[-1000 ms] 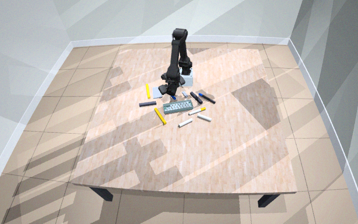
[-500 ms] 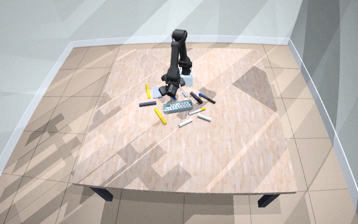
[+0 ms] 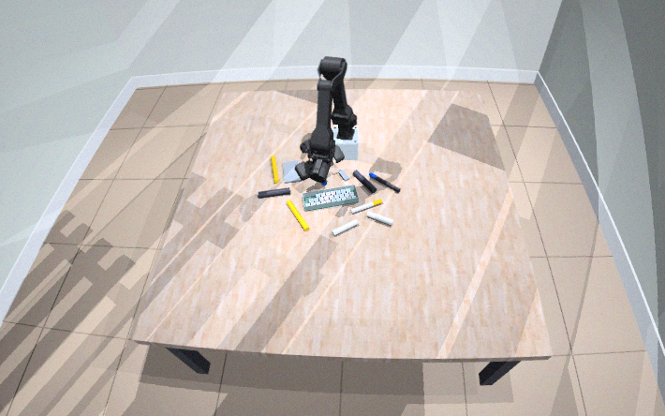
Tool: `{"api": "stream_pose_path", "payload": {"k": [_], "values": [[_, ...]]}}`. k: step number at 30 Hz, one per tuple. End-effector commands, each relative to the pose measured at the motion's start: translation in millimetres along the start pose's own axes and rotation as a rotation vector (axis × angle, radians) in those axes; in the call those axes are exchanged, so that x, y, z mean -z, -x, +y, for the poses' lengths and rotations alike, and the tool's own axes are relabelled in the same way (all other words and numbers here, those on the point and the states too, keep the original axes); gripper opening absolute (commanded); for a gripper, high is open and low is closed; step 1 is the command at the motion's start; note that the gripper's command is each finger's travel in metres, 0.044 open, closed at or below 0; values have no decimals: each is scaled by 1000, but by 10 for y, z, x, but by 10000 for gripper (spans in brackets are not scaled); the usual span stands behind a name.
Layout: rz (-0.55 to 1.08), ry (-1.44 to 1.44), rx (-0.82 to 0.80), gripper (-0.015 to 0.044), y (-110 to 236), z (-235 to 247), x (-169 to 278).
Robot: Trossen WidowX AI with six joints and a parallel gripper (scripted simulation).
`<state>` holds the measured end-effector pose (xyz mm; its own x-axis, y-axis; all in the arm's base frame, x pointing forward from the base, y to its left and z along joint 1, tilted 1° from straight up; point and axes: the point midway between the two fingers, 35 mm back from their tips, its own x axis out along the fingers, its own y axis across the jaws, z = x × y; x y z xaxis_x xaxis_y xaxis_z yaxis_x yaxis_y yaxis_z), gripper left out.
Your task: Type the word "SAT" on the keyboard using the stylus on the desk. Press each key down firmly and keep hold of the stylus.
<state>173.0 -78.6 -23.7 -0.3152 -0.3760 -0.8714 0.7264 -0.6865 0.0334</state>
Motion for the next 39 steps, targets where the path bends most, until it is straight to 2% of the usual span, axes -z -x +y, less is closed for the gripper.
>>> {"api": "stream_pose_path", "payload": {"k": [1, 39], "values": [[-7, 0, 3, 150, -46, -18, 2], [-8, 0, 3, 150, -252, -22, 118]]}}
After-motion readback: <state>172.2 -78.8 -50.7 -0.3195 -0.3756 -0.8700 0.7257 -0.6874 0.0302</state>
